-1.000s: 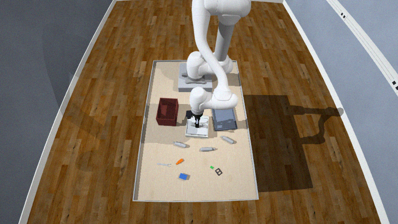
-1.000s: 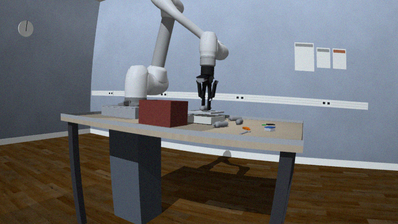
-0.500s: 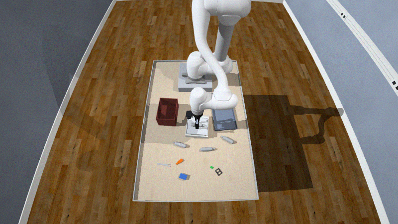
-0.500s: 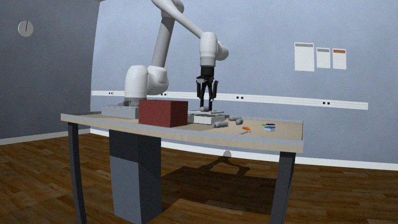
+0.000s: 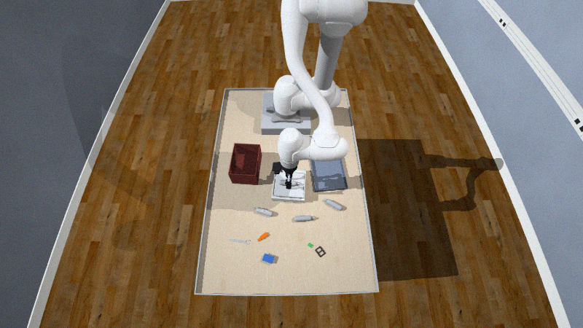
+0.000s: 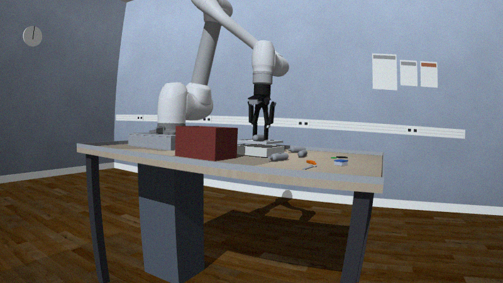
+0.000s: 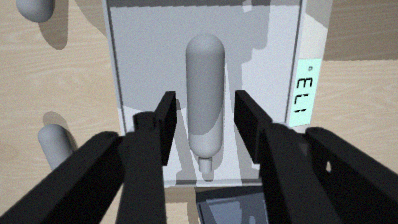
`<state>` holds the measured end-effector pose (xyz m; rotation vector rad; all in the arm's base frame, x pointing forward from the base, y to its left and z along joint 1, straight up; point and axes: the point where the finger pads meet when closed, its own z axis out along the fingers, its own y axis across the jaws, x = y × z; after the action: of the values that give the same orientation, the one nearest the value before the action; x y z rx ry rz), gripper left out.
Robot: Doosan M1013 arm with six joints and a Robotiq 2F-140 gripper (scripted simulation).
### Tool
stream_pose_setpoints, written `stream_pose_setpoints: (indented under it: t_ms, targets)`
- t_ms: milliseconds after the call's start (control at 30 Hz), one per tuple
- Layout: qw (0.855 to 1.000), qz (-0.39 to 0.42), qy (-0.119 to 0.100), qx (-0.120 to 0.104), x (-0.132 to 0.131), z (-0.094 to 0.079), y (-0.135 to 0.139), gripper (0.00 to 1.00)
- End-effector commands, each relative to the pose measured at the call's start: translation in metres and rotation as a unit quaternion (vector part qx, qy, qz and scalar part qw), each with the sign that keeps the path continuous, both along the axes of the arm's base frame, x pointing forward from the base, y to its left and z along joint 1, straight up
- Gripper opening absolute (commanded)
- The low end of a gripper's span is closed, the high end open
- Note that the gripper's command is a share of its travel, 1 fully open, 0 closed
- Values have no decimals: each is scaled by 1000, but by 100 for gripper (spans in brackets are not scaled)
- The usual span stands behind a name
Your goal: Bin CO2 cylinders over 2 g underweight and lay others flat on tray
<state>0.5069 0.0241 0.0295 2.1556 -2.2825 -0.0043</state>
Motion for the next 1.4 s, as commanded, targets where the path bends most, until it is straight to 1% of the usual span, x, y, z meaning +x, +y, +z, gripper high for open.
stream_pose_setpoints:
  t_ms: [0,600,733,833,900,1000,1233,1367]
  targets:
    - [1000,0,0,0,0,0,0,39]
    - [1000,0,0,0,0,1,0,39]
    - [1000,0,0,0,0,8,0,39]
    - [1000,0,0,0,0,20,0,39]
    - [1000,0,0,0,0,20,0,39]
    - [1000,0,0,0,0,37,0,39]
    - [1000,0,0,0,1,82,0,39]
    - [1000,0,0,0,1,100,0,39]
